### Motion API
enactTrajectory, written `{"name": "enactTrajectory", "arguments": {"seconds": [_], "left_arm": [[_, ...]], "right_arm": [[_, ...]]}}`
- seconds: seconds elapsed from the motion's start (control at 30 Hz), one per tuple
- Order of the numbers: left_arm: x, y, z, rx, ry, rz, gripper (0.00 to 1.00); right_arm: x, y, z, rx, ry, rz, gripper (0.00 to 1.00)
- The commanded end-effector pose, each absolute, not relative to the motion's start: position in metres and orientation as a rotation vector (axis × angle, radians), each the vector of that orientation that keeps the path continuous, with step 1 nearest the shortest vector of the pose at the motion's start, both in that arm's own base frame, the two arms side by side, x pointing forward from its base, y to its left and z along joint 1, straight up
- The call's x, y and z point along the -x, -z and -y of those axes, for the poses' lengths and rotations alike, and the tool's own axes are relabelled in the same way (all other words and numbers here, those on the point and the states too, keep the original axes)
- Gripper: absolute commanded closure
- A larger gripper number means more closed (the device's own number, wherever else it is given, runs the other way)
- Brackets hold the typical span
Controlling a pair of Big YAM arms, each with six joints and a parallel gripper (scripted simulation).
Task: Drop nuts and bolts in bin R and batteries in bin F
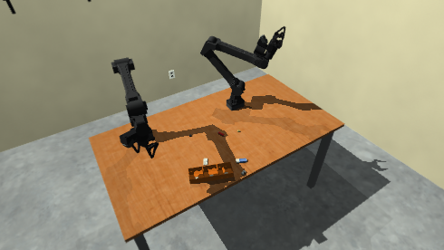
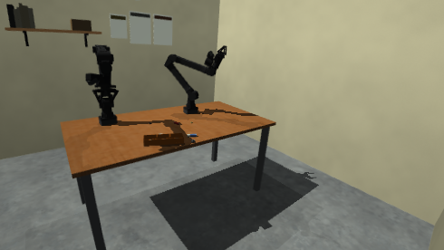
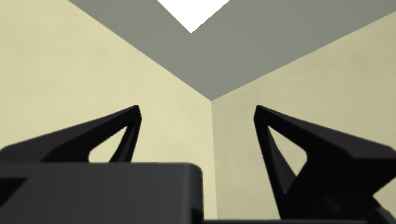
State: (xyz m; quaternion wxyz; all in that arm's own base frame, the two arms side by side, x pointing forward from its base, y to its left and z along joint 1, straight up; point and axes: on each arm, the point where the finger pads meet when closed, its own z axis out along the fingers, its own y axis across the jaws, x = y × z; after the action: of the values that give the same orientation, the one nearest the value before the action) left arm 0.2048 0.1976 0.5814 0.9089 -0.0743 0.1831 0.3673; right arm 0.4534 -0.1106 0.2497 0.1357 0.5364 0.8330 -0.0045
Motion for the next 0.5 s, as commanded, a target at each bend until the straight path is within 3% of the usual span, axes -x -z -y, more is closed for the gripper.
{"name": "enactTrajectory", "arguments": {"seconds": [0.0, 0.47], "left_arm": [[-0.1947, -0.5863, -0.1941, 0.143, -0.776, -0.346, 0.0], [-0.1947, -0.5863, -0.1941, 0.143, -0.776, -0.346, 0.0]], "right_arm": [[-0.4534, -0.2497, 0.1106, -1.553, 0.013, -2.412, 0.0], [-0.4581, -0.2401, 0.1116, -1.549, 0.007, -2.403, 0.0]]}}
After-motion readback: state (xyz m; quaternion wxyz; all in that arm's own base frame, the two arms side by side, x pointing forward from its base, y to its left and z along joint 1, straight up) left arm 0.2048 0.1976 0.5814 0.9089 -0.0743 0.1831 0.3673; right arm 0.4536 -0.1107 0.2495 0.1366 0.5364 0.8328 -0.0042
